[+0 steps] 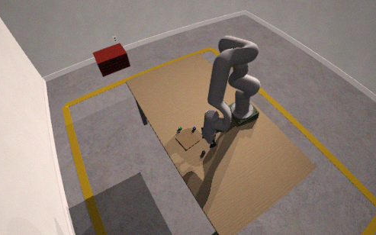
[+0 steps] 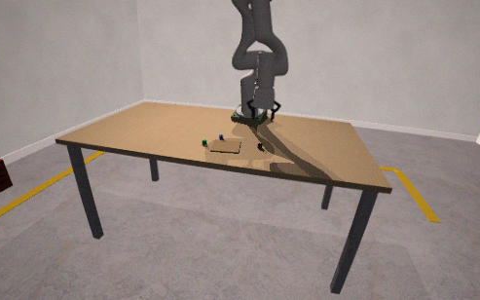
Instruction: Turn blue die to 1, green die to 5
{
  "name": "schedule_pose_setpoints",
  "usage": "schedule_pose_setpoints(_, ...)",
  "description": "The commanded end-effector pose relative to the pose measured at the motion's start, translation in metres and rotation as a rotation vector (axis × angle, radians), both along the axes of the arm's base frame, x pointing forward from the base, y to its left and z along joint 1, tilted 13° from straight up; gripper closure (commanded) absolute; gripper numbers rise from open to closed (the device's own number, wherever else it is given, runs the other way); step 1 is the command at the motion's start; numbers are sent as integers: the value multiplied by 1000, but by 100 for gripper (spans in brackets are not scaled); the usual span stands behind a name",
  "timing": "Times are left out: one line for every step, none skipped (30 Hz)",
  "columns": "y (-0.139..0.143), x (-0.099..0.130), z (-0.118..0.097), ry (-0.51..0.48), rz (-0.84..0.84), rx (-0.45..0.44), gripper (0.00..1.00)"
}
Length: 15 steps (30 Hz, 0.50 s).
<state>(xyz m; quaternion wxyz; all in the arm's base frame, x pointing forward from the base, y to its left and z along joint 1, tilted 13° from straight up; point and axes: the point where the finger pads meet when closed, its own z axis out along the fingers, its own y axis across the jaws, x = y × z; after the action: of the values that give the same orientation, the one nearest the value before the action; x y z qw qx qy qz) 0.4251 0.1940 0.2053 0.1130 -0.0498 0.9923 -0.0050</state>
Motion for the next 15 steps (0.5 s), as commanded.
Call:
schedule_pose_setpoints(1,3,-11,-2,0,-1,0)
schedule_pose_setpoints(1,5,-19,-2,0,-1,0)
schedule_pose_setpoints(1,7,-27,-2,0,-1,0)
schedule_pose_setpoints(1,9,-35,-2,0,-1,0)
schedule_pose_setpoints(1,11,-43,-2,0,-1,0)
schedule_pose_setpoints(1,13,-51,-2,0,-1,0)
schedule_pose_setpoints(1,14,-58,-2,0,-1,0)
schedule_pose_setpoints(1,16,-65,-2,0,-1,0)
schedule_pose_setpoints(1,17,-71,-2,0,-1,0)
schedule_pose_setpoints(1,19,-76,-2,0,-1,0)
schedule_pose_setpoints(1,20,-81,-2,0,-1,0)
schedule_pose_setpoints(1,21,-85,-2,0,-1,0)
schedule_pose_setpoints(1,21,-88,-2,0,-1,0)
schedule_pose_setpoints(1,22,-91,-3,0,-1,0)
schedule_pose_setpoints(1,23,-94,-2,0,-1,0)
